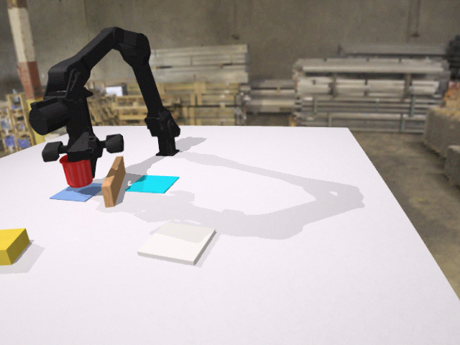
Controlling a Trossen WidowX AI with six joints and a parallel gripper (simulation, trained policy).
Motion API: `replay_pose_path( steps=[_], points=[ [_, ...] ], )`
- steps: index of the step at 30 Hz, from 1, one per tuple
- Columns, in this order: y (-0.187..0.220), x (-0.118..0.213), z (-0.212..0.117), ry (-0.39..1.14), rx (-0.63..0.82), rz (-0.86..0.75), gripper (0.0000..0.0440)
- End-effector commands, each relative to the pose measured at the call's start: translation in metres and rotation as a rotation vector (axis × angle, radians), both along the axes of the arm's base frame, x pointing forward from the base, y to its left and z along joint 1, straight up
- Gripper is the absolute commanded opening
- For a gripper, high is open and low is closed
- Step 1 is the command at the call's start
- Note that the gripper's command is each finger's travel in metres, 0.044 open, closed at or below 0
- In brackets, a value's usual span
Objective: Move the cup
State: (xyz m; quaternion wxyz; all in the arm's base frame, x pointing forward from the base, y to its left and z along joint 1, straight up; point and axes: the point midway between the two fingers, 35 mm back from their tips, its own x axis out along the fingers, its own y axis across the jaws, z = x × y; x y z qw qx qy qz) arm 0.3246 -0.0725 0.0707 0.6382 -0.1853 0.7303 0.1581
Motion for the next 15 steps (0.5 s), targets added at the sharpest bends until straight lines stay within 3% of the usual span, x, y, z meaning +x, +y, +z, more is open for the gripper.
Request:
replay_pose_path(
  steps=[1, 15],
  points=[
    [0.004, 0.001, 0.016, -0.022, 0.010, 0.045, 0.0000],
    [0.030, 0.003, 0.050, -0.064, 0.024, 0.136, 0.0000]
  ],
)
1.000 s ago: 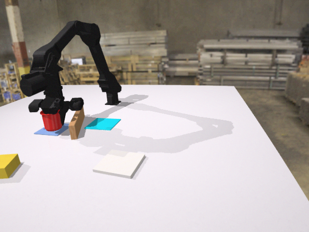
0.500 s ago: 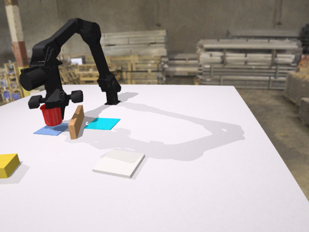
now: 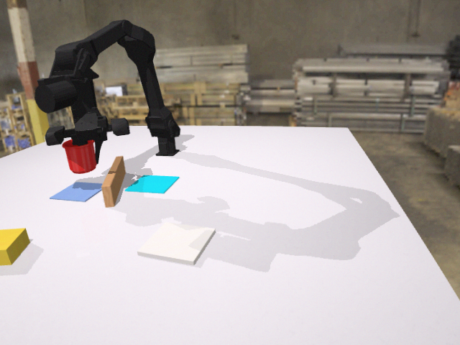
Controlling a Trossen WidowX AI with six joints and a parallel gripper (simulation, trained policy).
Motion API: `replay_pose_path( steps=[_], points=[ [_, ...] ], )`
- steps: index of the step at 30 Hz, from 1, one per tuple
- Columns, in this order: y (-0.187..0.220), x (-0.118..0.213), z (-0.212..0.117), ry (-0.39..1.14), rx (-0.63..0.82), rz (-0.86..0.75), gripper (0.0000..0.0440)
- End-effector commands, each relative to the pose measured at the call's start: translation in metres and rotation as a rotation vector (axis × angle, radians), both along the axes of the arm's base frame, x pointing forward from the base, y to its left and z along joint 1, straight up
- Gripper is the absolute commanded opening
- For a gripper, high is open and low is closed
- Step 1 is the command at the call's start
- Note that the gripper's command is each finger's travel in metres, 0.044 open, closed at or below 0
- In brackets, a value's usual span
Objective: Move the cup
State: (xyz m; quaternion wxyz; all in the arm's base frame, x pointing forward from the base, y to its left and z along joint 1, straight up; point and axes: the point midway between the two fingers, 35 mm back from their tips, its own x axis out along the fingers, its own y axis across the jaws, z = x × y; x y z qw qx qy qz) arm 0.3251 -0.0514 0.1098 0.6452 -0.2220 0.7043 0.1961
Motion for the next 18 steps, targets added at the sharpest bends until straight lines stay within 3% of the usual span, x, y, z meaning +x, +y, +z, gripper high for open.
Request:
replay_pose_path(
  steps=[1, 18],
  points=[
    [0.012, 0.003, 0.013, -0.027, 0.006, 0.033, 0.0000],
    [0.068, 0.009, 0.032, -0.116, 0.012, 0.135, 0.0002]
  ],
)
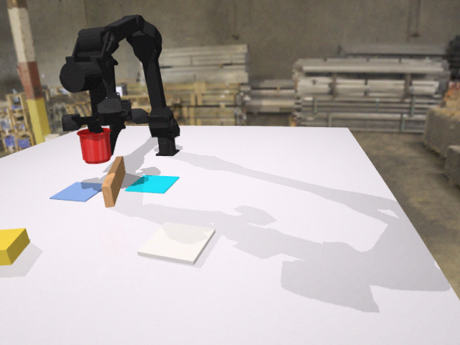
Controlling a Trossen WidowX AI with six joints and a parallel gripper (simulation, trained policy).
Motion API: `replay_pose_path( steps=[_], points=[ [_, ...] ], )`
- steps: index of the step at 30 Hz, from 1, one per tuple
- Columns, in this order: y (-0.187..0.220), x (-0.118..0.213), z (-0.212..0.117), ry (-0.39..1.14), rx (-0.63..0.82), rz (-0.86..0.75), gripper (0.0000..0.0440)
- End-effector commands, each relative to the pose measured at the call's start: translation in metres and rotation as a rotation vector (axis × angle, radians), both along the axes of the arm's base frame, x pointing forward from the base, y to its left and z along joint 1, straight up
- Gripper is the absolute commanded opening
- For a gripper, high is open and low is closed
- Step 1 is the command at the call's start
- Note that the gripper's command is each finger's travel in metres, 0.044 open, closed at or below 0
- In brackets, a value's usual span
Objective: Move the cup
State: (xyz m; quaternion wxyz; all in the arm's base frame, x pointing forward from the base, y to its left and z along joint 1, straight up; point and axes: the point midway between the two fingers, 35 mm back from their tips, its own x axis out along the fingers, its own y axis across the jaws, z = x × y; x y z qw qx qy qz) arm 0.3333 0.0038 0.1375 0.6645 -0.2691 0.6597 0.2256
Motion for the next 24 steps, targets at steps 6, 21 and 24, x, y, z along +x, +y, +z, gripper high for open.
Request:
replay_pose_path(
  steps=[6, 21, 24],
  points=[
    [0.034, 0.000, 0.005, -0.054, 0.010, 0.052, 0.0004],
    [0.079, -0.011, -0.007, -0.087, 0.019, 0.101, 0.0000],
    [0.084, -0.015, -0.013, -0.088, 0.018, 0.102, 0.0000]
  ],
)
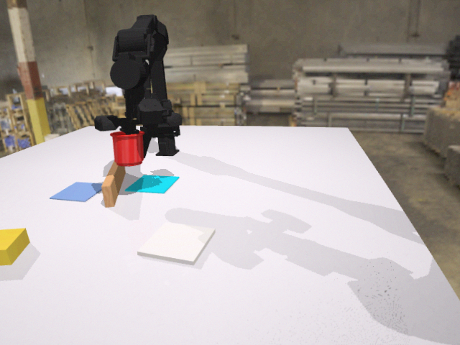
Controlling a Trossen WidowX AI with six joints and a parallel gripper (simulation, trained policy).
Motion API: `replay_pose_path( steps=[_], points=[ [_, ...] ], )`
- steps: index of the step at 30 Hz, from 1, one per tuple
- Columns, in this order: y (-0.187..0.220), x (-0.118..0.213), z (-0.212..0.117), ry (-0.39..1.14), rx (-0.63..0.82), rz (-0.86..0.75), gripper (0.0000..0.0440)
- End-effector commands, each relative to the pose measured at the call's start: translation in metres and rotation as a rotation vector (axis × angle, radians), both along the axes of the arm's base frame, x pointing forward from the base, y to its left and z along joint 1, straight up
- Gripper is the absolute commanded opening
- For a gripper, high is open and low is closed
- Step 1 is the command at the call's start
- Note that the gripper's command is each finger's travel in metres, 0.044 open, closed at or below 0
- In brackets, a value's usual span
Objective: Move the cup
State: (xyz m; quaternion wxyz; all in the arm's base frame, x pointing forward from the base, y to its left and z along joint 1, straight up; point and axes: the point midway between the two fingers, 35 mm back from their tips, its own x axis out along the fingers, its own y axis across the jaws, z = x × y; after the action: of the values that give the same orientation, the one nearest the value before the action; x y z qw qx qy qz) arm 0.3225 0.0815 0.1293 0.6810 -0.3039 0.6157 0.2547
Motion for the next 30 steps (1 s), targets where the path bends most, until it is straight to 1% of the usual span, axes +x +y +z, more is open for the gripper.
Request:
replay_pose_path(
  steps=[1, 22, 30],
  points=[
    [0.007, -0.006, -0.006, -0.007, -0.004, 0.000, 0.0000],
    [0.011, -0.041, -0.056, 0.007, -0.011, -0.047, 0.0000],
    [0.009, -0.054, -0.071, 0.016, -0.021, -0.067, 0.0016]
  ],
)
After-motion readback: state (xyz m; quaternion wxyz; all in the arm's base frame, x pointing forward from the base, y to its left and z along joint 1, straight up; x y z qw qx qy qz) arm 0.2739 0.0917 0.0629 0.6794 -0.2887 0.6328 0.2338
